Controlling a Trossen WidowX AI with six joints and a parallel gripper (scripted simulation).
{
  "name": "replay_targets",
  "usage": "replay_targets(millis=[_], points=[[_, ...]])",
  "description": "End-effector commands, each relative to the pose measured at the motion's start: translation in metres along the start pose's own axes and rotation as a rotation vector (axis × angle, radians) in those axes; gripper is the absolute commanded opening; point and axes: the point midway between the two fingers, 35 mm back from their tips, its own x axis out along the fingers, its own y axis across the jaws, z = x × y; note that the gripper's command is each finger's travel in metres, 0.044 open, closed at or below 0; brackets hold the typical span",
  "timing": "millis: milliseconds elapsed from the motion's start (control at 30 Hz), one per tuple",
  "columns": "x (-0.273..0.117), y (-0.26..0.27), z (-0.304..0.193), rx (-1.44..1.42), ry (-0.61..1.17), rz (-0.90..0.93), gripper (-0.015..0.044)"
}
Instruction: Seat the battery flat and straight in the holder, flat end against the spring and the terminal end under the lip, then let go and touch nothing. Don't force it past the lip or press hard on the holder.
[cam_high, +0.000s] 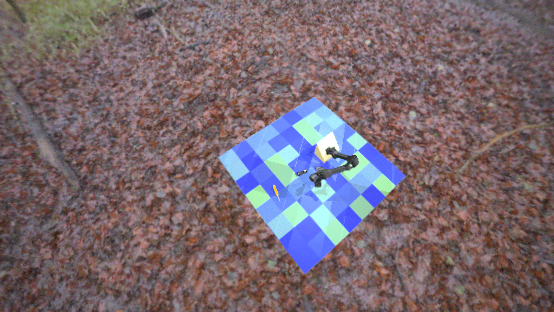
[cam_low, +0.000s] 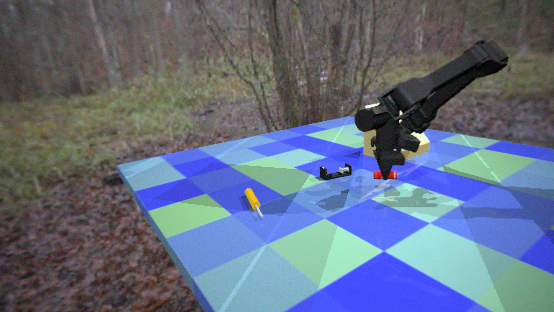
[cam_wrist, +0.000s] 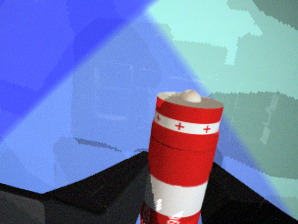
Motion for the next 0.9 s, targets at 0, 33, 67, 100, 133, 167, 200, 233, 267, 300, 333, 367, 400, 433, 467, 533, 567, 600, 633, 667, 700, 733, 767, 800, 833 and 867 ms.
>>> replay_targets(millis=[0, 33, 67, 100, 133, 167, 200, 233, 267, 300, 333, 367, 400, 433, 467, 533, 567, 600, 633, 667, 700, 733, 767, 800, 833, 867], points=[[-0.027, -0.002, 0.0, -0.005, 0.008, -0.012, 0.008], [-0.028, -0.002, 0.0, -0.005, 0.008, -0.013, 0.008], [-0.028, -0.002, 0.0, -0.005, 0.008, -0.013, 0.008], [-0.028, -0.002, 0.0, -0.005, 0.008, -0.013, 0.008], [-0.029, -0.002, -0.001, 0.005, 0.008, -0.012, 0.008], [-0.029, -0.001, -0.003, 0.035, 0.009, -0.012, 0.008], [-0.03, 0.0, -0.006, 0.086, 0.011, -0.01, 0.008], [-0.03, 0.001, -0.01, 0.148, 0.013, -0.009, 0.008], [-0.031, 0.003, -0.014, 0.209, 0.015, -0.008, 0.008], [-0.032, 0.004, -0.018, 0.27, 0.016, -0.008, 0.008], [-0.032, 0.005, -0.021, 0.331, 0.017, -0.009, 0.008], [-0.032, 0.006, -0.025, 0.392, 0.018, -0.01, 0.008], [-0.033, 0.007, -0.028, 0.454, 0.019, -0.011, 0.008], [-0.033, 0.009, -0.032, 0.515, 0.019, -0.012, 0.008], [-0.034, 0.01, -0.035, 0.574, 0.02, -0.013, 0.008], [-0.035, 0.012, -0.042, 0.693, 0.021, -0.015, 0.008], [-0.035, 0.014, -0.046, 0.753, 0.021, -0.016, 0.008], [-0.036, 0.015, -0.049, 0.812, 0.021, -0.017, 0.008], [-0.037, 0.016, -0.052, 0.872, 0.022, -0.017, 0.008], [-0.037, 0.018, -0.055, 0.931, 0.022, -0.018, 0.008], [-0.038, 0.019, -0.058, 0.991, 0.022, -0.018, 0.008], [-0.039, 0.02, -0.062, 1.051, 0.022, -0.019, 0.008], [-0.039, 0.022, -0.065, 1.111, 0.022, -0.019, 0.008], [-0.04, 0.023, -0.068, 1.17, 0.023, -0.02, 0.008], [-0.041, 0.025, -0.071, 1.23, 0.023, -0.02, 0.008], [-0.042, 0.026, -0.074, 1.29, 0.023, -0.021, 0.008]])
